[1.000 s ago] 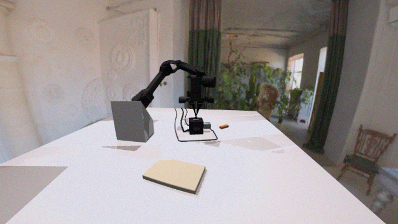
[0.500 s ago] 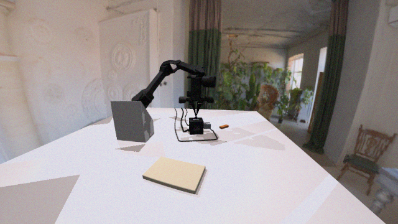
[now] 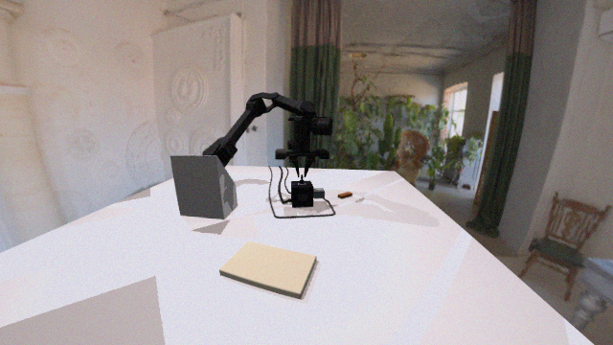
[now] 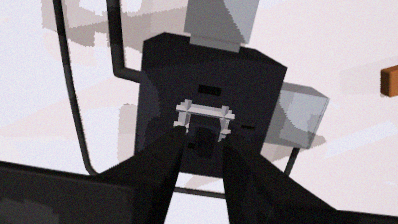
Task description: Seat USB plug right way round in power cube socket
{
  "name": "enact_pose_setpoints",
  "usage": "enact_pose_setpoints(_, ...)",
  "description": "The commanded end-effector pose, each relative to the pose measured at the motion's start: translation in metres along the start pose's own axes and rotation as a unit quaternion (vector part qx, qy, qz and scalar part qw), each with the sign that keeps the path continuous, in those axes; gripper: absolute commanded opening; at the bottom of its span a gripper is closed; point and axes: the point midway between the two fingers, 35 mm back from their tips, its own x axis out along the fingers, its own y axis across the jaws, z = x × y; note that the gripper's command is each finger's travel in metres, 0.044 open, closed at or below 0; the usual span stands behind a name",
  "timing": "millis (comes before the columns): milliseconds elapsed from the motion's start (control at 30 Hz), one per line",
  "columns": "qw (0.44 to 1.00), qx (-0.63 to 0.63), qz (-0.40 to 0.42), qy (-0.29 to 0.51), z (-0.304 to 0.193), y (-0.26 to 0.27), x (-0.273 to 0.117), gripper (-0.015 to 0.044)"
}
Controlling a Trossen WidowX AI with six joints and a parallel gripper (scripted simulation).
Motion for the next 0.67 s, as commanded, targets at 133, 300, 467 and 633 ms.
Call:
enact_pose_setpoints(133, 1.000, 0.001, -0.001, 0.000, 0.000, 0.000, -0.001, 0.0095)
enact_pose_setpoints(300, 1.000, 0.000, 0.000, 0.000, 0.000, 0.000, -0.001, 0.0095)
enact_pose_setpoints(467, 1.000, 0.000, 0.000, 0.000, 0.000, 0.000, -0.006, 0.0095)
enact_pose_setpoints(633, 1.000, 0.000, 0.000, 0.000, 0.000, 0.000, -0.011, 0.0095)
